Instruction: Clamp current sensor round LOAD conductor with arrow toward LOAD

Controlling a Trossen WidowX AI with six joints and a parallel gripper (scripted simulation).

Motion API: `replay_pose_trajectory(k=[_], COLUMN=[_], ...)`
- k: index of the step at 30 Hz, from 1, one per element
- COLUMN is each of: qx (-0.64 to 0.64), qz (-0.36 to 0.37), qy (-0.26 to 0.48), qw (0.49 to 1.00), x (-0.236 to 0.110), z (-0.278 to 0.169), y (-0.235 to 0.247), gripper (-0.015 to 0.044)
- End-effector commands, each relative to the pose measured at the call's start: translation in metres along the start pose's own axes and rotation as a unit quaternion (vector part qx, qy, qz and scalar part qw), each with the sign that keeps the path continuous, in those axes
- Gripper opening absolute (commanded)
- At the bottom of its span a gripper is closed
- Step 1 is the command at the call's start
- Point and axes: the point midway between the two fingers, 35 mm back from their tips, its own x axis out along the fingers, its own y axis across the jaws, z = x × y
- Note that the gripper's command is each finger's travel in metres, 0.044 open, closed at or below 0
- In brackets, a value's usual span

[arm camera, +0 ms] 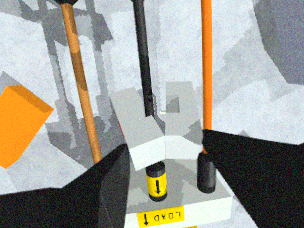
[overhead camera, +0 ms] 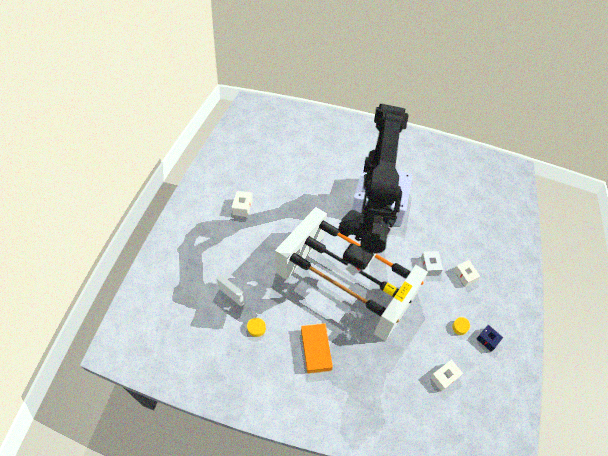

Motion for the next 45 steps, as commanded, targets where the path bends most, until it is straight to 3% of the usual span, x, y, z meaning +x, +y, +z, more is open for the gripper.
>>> replay_pose_trajectory(k=[1,35,45], qx=[0.027,0.027,0.024], qz=[0.001,0.001,0.001], qy=[0.002,0.002,0.000], qw=[1.000,1.000,1.000], x=[0.000,0.053,0.049], z=[0.000,0.000,0.000], y=[0.004,0.004,0.004], gripper=[0.0000,0.0000,0.0000])
